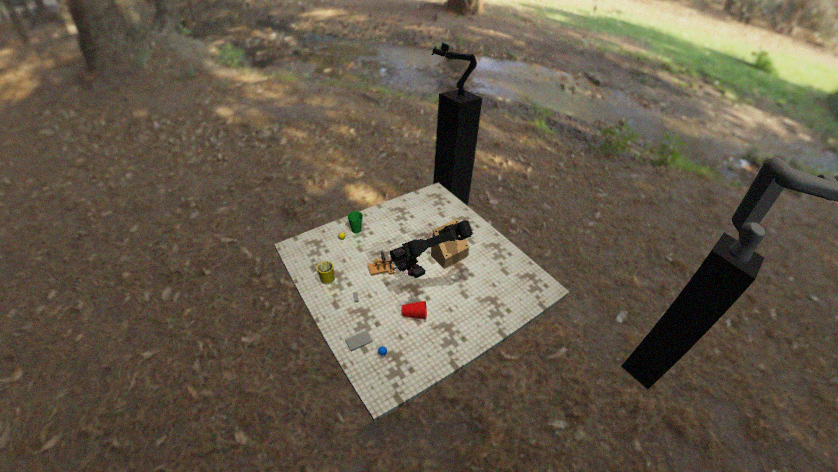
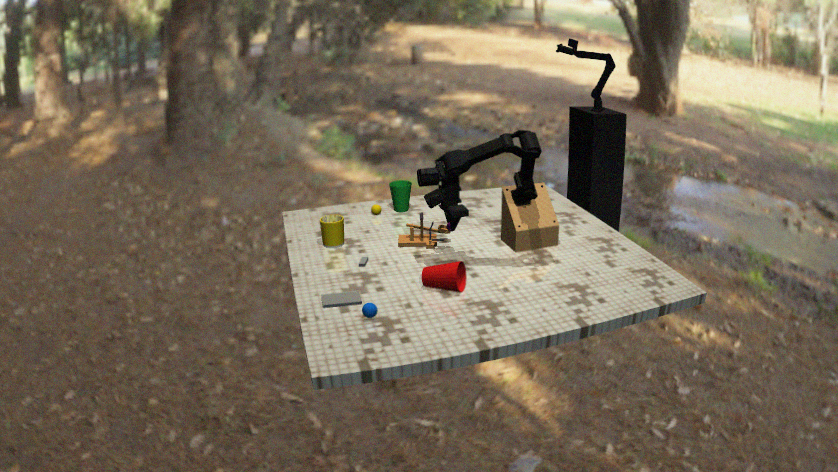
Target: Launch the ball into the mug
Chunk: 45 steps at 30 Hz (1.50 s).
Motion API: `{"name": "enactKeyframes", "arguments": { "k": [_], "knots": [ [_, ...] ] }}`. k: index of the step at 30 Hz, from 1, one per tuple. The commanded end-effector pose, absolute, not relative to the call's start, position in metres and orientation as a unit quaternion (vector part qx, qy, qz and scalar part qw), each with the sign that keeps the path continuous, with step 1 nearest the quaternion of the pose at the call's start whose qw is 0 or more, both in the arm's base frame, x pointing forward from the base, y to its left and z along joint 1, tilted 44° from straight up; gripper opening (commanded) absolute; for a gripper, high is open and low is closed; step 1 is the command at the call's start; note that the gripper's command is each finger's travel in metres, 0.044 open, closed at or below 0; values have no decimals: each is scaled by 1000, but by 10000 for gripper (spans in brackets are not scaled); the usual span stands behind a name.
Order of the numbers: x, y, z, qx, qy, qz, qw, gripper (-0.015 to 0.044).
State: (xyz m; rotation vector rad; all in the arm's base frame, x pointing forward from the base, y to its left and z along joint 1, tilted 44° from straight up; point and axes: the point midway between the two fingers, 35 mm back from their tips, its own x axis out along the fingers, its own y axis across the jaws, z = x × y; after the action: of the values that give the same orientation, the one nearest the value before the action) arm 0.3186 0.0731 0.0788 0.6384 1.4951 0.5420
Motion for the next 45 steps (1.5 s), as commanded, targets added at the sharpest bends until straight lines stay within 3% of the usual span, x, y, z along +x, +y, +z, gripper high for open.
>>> {"name": "enactKeyframes", "arguments": {
  "k": [1, 31, 45],
  "knots": [
    [322, 60, 64, 282, 671, 229, 646, 0],
    [299, -28, -54, 318, 755, 206, 536, 0],
    [279, -39, -92, 331, 771, 217, 498, 0]
  ]
}}
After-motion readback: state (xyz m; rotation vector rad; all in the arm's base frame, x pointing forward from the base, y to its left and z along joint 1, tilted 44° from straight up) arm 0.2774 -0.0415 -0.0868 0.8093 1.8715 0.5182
